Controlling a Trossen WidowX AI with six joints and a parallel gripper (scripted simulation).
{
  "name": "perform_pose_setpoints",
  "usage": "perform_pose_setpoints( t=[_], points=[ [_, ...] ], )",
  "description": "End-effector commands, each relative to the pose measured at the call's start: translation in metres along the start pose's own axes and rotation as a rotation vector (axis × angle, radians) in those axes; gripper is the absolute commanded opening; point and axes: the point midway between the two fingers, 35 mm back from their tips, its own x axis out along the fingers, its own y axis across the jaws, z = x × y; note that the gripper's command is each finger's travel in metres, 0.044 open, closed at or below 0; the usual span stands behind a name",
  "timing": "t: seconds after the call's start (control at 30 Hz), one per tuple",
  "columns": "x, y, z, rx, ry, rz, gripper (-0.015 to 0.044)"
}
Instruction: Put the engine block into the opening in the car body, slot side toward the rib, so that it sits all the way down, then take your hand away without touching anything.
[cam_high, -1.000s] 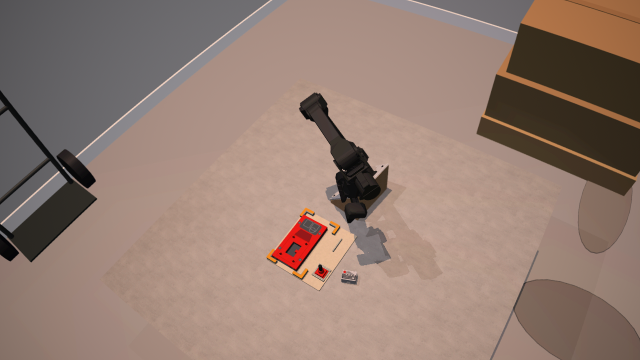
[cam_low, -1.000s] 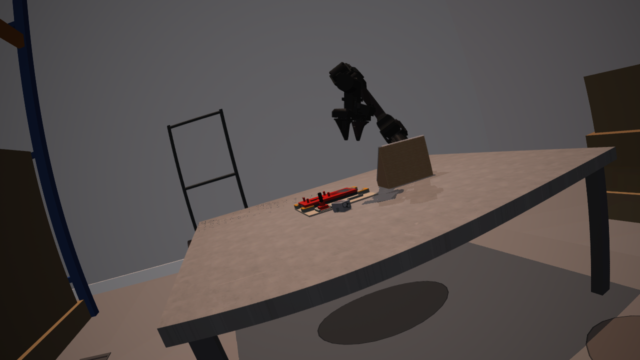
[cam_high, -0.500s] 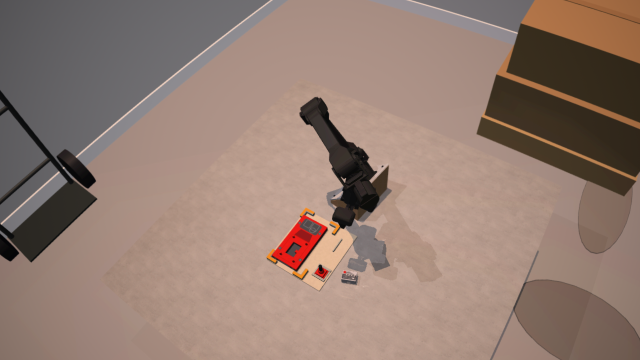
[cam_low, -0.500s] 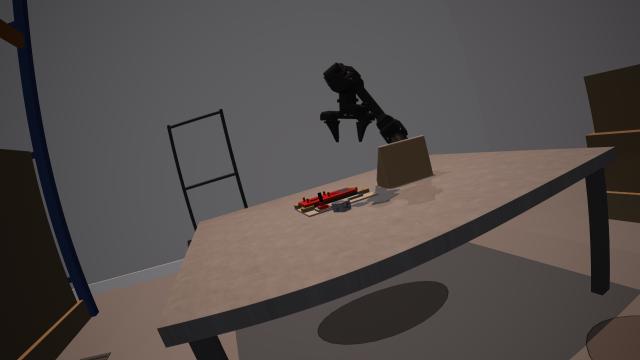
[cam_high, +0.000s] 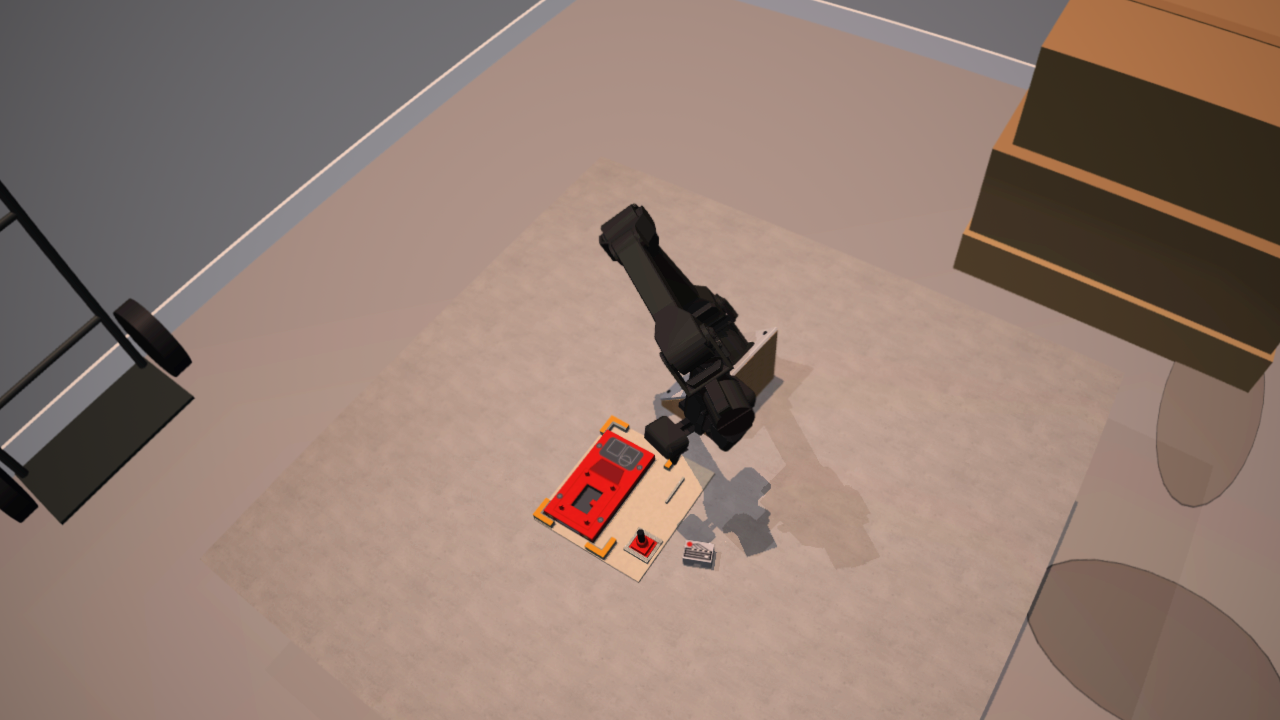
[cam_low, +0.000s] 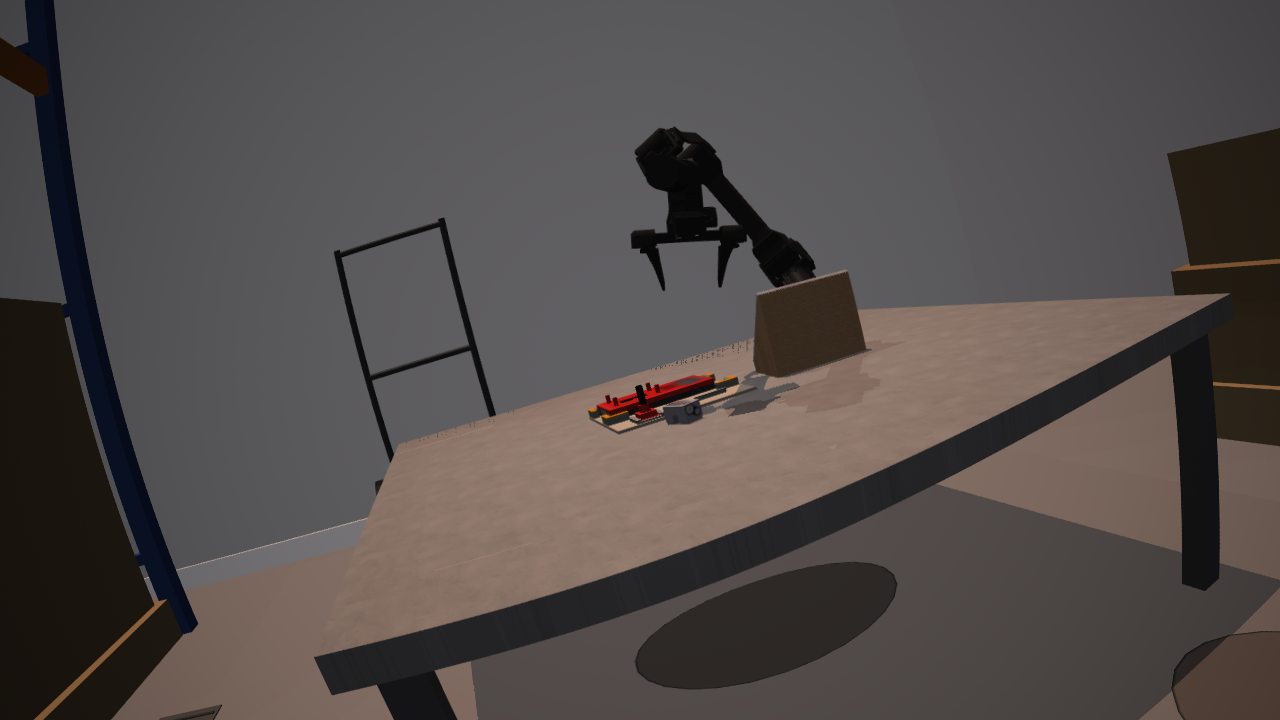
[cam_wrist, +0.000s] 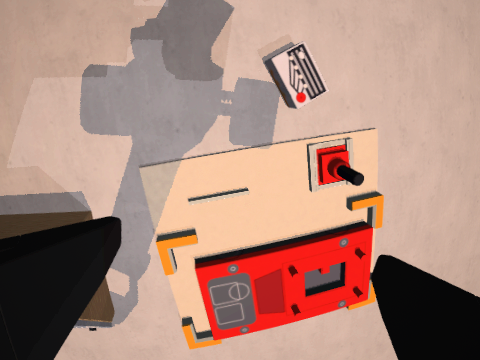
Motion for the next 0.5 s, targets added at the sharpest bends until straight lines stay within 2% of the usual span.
perform_pose_setpoints(
  t=[0.0,0.47],
  points=[
    [0.004,-0.003,0.006,0.137,0.003,0.016,0.044],
    [0.014,-0.016,0.021,0.622,0.02,0.05,0.044]
  ],
)
